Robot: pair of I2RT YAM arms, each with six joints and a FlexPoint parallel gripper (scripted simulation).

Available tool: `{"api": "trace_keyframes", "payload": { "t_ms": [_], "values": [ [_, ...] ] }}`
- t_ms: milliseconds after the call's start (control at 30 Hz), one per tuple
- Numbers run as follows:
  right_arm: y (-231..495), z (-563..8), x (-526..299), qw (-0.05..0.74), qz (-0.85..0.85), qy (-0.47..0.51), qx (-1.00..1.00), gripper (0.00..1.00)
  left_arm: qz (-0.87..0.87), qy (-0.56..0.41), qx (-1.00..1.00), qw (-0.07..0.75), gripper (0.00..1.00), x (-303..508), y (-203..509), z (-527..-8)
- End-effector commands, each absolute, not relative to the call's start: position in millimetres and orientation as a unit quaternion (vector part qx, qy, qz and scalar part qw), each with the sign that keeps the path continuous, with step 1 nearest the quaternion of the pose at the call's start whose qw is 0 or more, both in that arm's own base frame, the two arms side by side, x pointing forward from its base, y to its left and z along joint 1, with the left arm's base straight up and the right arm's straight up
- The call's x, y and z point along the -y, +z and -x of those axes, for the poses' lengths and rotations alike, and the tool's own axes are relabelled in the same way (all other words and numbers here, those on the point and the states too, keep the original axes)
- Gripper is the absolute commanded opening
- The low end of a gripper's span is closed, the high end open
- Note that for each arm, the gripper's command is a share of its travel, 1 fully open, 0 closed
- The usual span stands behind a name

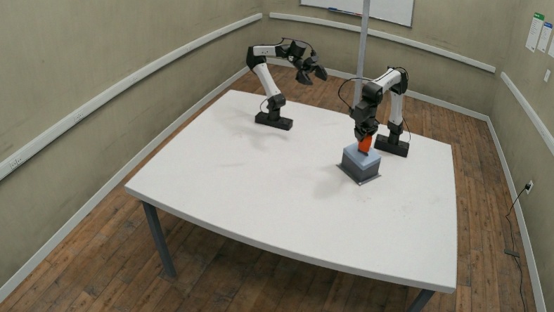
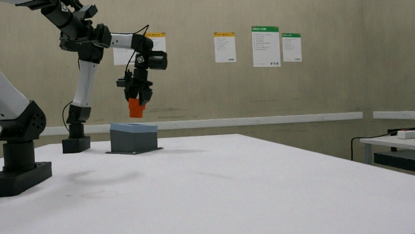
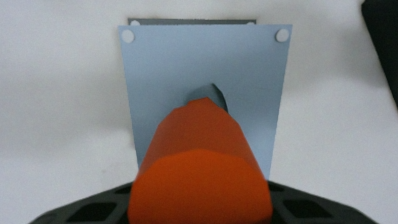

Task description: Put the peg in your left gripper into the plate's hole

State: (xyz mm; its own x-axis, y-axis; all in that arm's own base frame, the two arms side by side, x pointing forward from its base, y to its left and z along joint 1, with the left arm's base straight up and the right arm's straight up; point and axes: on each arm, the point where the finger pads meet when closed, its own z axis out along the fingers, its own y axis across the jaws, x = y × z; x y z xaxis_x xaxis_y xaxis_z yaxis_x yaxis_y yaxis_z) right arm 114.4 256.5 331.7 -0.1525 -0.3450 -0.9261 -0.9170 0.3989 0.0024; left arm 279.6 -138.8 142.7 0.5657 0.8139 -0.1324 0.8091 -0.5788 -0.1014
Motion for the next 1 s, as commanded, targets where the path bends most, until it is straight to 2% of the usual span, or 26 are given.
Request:
{"api": "trace_keyframes", "payload": {
  "t_ms": [0, 200, 767, 967],
  "values": [
    [352, -106, -252, 0.479, 0.45, 0.318, -0.683, 1.0, 0.886, 0.067, 0.458, -0.014, 0.34, 144, 143, -279],
    [354, -104, -253, 0.481, 0.451, 0.323, -0.679, 1.0, 0.885, 0.082, 0.458, 0.006, 0.34, 139, 135, -267],
    [355, -104, -253, 0.483, 0.451, 0.324, -0.677, 1.0, 0.888, 0.073, 0.453, -0.008, 0.34, 146, 136, -281],
    [355, -104, -253, 0.483, 0.451, 0.324, -0.677, 1.0, 0.886, 0.087, 0.454, 0.019, 0.34, 142, 133, -276]
  ]
}}
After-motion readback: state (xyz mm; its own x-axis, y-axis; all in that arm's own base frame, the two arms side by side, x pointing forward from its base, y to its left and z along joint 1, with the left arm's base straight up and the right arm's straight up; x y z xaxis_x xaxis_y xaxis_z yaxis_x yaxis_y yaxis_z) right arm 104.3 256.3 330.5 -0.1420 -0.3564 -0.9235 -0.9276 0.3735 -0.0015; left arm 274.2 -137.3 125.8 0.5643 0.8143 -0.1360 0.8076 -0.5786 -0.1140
